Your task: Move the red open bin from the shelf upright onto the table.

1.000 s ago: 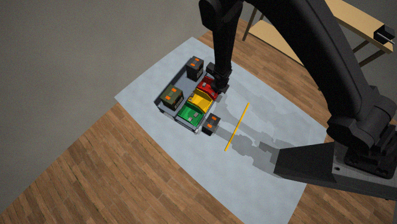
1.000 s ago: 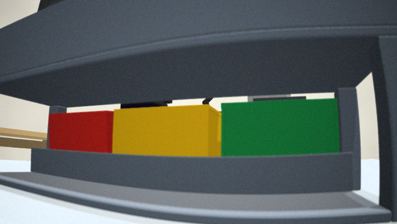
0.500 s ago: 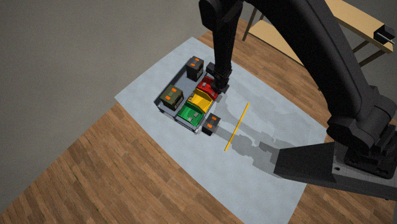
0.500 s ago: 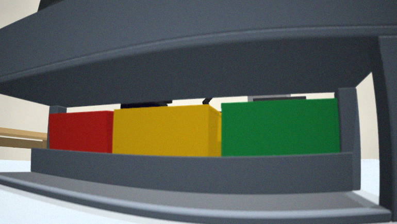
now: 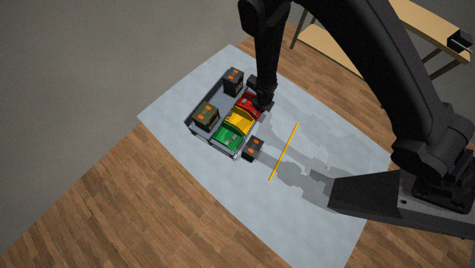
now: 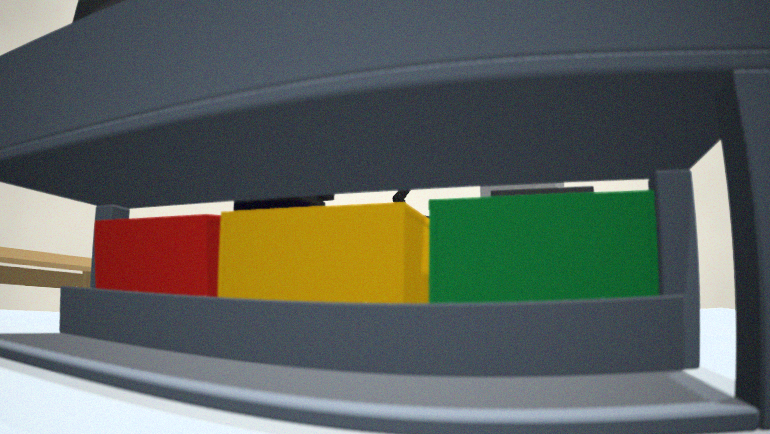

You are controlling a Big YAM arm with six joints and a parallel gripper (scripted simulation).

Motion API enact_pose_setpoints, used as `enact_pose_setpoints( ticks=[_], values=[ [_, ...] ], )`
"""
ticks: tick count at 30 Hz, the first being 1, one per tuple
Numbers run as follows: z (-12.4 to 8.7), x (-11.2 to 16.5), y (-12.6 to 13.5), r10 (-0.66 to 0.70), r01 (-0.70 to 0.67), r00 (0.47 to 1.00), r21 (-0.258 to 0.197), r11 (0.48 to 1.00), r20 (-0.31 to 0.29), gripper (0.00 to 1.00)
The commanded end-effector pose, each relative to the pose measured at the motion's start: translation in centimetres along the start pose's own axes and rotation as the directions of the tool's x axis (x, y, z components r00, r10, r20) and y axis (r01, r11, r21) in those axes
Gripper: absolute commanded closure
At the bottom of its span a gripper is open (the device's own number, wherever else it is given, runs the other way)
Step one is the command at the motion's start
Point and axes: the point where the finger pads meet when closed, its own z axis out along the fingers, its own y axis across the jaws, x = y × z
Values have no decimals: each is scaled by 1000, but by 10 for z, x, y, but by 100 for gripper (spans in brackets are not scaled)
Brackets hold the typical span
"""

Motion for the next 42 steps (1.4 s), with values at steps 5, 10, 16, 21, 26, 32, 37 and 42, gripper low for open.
enact_pose_setpoints(
  ticks=[5, 10, 16, 21, 26, 32, 37, 42],
  values=[
    [-17, -9, 15, -9, 10, 1000, -28, 1000, 15, 100],
    [-18, -8, 12, -7, 8, 1000, -24, 1000, 14, 100],
    [-20, -9, 13, -9, 10, 1000, -27, 1000, 15, 100],
    [-22, -9, 12, -8, 8, 1000, -25, 1000, 15, 100],
    [-23, -8, 16, -11, 11, 1000, -31, 999, 14, 100],
    [-23, -8, 13, -9, 9, 1000, -27, 1000, 15, 100],
    [-23, -8, 13, -9, 9, 1000, -27, 1000, 15, 100],
    [-23, -8, 13, -9, 9, 1000, -27, 1000, 15, 100]
  ],
)
